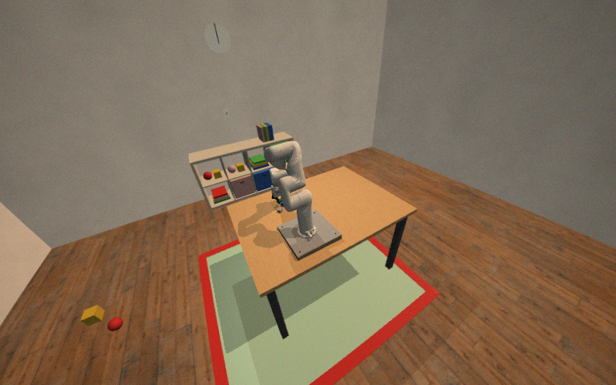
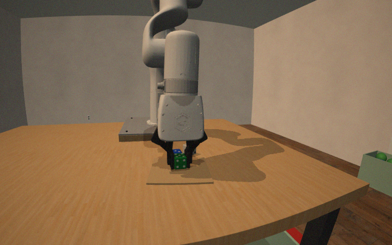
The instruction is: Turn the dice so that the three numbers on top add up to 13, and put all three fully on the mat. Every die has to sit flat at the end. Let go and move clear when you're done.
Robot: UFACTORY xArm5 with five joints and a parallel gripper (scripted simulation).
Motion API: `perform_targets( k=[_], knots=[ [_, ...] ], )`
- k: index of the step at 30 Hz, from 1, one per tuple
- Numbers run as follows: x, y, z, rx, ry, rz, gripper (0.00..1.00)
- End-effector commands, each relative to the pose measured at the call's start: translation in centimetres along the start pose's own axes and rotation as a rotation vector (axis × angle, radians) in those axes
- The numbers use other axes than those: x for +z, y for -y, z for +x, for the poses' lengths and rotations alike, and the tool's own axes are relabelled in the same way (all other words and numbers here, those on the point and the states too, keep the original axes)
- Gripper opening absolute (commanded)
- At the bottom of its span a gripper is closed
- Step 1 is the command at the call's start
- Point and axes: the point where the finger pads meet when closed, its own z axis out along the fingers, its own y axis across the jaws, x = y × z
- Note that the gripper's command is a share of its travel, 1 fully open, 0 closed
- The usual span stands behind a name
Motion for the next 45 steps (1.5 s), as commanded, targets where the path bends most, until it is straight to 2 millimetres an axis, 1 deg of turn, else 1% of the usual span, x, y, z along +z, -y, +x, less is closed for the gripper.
perform_targets(
  k=[1, 45],
  knots=[
    [-0.11, 0.00, -0.13, 0.000, 0.003, 0.000, 0.27],
    [0.31, -0.01, -0.13, 0.000, 0.003, 0.000, 0.27]
  ],
)
